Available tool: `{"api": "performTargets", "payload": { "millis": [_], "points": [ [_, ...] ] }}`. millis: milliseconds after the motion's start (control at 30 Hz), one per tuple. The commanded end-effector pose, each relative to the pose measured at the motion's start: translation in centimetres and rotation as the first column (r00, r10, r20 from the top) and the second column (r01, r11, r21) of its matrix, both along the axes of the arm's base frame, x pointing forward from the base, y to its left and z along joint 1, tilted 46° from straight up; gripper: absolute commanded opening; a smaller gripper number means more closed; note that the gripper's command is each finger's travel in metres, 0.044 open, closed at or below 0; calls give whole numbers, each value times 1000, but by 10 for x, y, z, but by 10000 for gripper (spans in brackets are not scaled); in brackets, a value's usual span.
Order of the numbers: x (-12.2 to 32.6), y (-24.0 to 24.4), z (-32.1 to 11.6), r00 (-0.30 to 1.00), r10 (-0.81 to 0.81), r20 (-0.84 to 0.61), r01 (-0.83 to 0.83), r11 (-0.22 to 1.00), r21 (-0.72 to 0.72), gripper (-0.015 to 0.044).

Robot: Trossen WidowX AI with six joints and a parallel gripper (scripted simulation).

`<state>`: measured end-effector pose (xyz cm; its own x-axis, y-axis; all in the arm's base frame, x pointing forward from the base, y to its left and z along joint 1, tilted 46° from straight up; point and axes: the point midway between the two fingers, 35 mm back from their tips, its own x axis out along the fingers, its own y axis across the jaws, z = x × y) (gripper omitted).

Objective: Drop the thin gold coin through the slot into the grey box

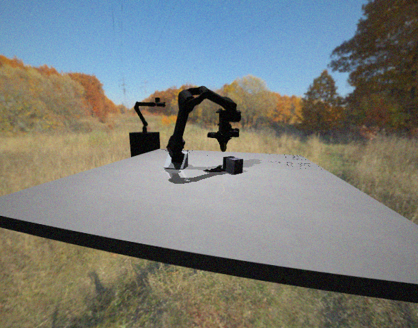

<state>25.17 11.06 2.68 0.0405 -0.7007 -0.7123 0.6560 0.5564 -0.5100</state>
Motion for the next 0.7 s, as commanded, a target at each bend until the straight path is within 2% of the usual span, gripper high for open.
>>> {"api": "performTargets", "payload": {
  "millis": [0,667],
  "points": [
    [9,-2,6,1000,6,3,-6,1000,1,0],
    [45,-24,30,1000,6,5,-6,1000,0,0]
  ]
}}
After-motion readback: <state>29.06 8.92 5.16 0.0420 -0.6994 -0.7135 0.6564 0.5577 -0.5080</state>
